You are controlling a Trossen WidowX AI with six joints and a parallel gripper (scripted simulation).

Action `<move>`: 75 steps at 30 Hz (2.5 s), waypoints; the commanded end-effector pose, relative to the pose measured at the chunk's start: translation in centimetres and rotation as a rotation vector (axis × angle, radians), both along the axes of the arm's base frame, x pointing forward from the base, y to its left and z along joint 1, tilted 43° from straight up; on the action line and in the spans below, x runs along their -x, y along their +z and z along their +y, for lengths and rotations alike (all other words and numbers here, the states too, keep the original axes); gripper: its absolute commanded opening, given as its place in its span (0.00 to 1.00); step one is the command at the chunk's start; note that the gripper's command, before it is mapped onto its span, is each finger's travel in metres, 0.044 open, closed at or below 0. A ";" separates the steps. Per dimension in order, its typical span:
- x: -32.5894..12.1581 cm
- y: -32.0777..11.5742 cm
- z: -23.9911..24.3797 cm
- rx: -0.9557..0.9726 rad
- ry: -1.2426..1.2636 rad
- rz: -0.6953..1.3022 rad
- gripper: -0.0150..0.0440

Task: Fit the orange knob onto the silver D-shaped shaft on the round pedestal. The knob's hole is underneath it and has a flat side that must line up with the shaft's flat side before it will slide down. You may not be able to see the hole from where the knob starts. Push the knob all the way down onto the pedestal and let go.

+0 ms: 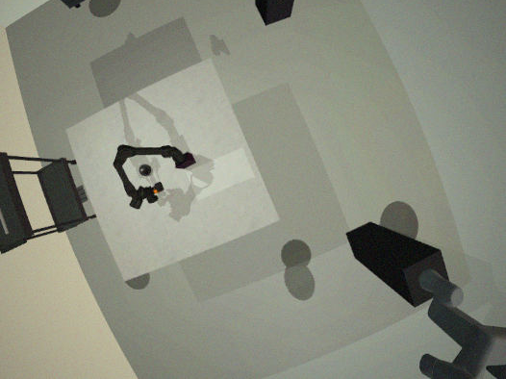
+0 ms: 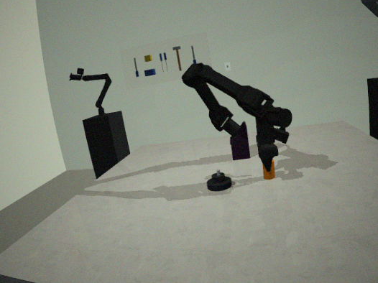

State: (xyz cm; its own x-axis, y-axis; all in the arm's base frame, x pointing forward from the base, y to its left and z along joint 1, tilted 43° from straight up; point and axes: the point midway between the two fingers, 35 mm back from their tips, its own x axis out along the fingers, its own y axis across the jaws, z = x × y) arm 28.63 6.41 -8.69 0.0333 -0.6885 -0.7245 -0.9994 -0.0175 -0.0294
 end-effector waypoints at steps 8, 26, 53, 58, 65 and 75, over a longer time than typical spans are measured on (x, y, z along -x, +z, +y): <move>-0.2 3.8 3.9 -0.022 0.015 -0.035 1.00; -0.6 1.4 1.7 -0.022 0.015 -0.035 1.00; -0.8 -1.7 -1.3 -0.020 0.015 -0.036 1.00; -0.8 -2.1 -1.7 -0.019 0.015 -0.036 1.00; -0.8 -2.1 -1.7 -0.019 0.015 -0.036 0.69; -0.8 -2.1 -1.7 -0.019 0.015 -0.036 0.44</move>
